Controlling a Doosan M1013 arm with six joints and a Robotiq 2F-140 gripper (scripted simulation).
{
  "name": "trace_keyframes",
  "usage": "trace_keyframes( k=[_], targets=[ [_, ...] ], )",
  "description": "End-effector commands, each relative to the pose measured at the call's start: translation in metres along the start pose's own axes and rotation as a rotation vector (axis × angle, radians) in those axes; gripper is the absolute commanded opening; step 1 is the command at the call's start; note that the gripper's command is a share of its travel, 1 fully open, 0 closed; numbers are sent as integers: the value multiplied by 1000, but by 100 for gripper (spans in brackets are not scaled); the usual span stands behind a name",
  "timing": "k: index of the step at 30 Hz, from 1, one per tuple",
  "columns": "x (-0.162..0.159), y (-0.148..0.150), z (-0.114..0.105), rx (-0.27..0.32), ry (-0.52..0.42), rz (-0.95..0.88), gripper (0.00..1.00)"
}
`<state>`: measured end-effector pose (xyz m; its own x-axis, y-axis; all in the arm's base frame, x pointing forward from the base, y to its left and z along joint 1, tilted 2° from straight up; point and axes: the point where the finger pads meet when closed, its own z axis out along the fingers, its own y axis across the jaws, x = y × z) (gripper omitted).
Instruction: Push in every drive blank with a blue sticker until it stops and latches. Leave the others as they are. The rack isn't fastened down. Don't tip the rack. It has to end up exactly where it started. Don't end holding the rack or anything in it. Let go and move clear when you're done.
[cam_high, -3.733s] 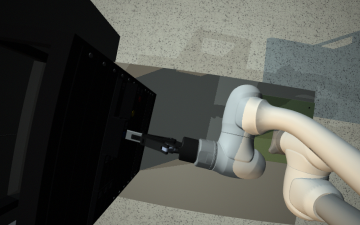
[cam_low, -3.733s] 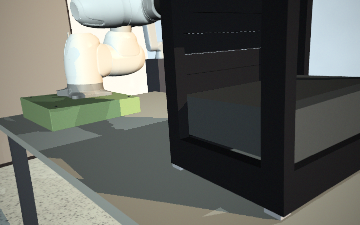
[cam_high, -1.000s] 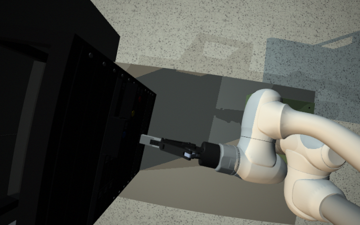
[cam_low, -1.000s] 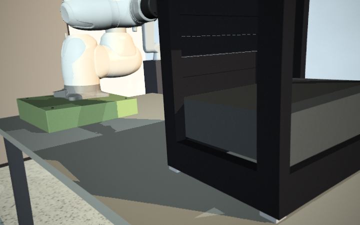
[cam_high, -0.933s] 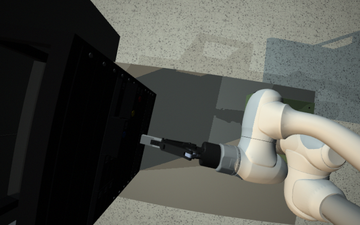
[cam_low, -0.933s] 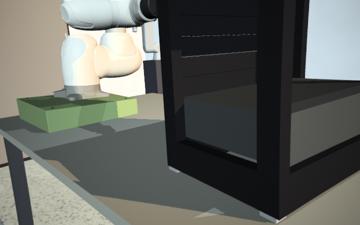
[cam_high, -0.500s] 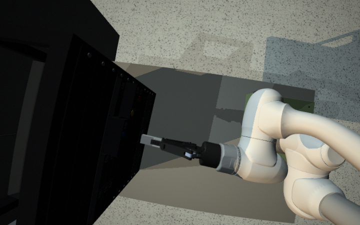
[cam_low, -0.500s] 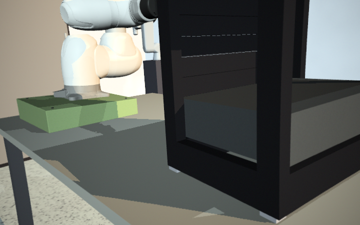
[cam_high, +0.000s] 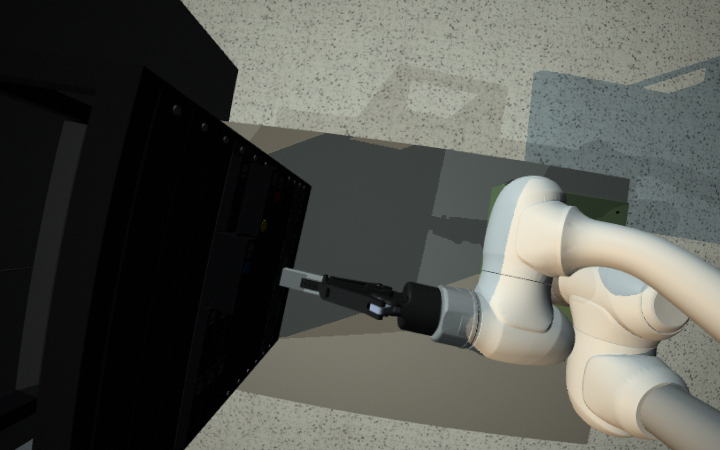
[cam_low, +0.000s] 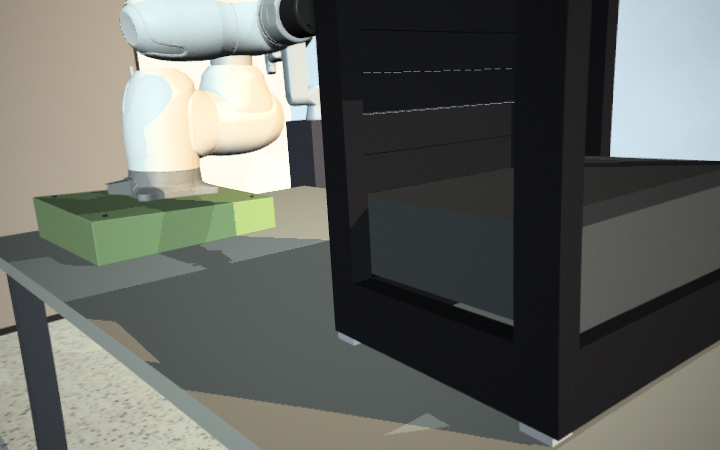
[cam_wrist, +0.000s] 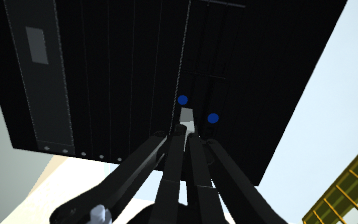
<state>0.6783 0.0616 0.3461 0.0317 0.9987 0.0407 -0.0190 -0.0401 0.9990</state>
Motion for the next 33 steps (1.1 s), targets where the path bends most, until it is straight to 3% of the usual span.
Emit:
trace_keyframes(
  k=[1,12,18,27,33],
  targets=[
    [-1,0,-3,-2,-3,-5,0],
    [-1,48,-11,-2,-3,-5,0],
    [-1,50,-11,-2,-3,-5,0],
    [-1,50,26,-2,-3,-5,0],
    [-1,50,28,-2,-3,-5,0]
  ],
)
